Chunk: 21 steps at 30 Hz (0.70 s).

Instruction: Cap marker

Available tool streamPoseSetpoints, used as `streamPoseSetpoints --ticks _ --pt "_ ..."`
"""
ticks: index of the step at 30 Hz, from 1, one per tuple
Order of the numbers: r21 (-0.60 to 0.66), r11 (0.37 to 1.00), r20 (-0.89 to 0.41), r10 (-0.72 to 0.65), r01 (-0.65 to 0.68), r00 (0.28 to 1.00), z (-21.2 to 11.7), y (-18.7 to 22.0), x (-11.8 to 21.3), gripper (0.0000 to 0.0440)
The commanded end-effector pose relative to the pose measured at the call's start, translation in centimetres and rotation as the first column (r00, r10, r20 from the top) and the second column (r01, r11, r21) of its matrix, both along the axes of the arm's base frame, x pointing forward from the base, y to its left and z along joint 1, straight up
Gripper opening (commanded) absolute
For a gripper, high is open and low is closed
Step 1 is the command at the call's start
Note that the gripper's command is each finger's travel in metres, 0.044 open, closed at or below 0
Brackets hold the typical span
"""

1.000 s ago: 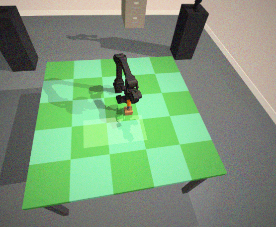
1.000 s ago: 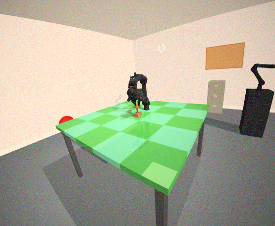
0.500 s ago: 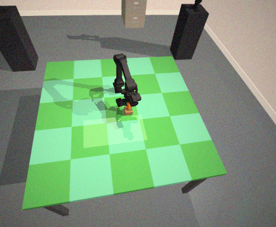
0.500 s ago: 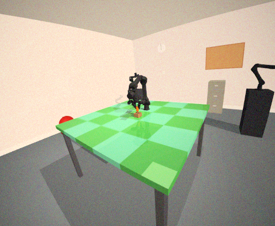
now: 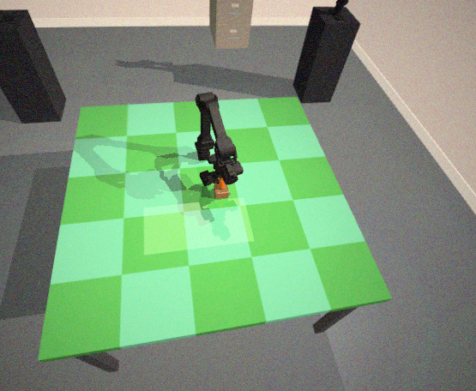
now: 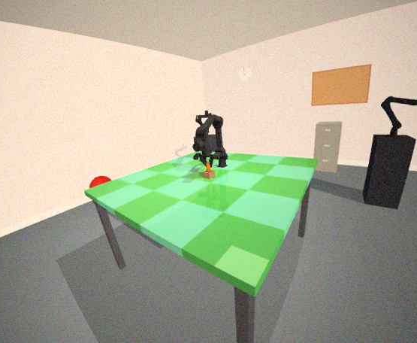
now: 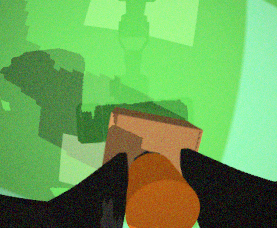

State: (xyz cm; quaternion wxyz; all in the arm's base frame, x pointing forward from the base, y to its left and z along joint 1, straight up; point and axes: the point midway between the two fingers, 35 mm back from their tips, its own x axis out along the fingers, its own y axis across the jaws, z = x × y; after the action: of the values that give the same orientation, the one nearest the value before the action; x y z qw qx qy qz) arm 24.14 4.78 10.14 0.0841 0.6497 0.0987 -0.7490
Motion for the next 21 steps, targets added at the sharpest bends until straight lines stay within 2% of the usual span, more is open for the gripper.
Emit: streamPoseSetpoints --ticks 1,5,7,17,21 --pt "0.0 1.0 -0.07 0.007 -0.007 0.997 -1.1 -0.1 -1.4 0.0142" --pt "0.0 1.0 -0.074 0.008 -0.008 0.997 -1.2 -0.1 -1.5 0.0168" --pt "0.004 1.0 -0.08 0.012 -0.012 0.997 -1.0 -0.2 -1.9 0.0195" --pt "0.019 1.0 -0.052 0.024 -0.023 0.998 -0.5 -0.3 -2.4 0.044" --pt "0.027 0.999 -0.014 0.021 -0.021 1.0 0.1 -0.3 -2.1 0.044"
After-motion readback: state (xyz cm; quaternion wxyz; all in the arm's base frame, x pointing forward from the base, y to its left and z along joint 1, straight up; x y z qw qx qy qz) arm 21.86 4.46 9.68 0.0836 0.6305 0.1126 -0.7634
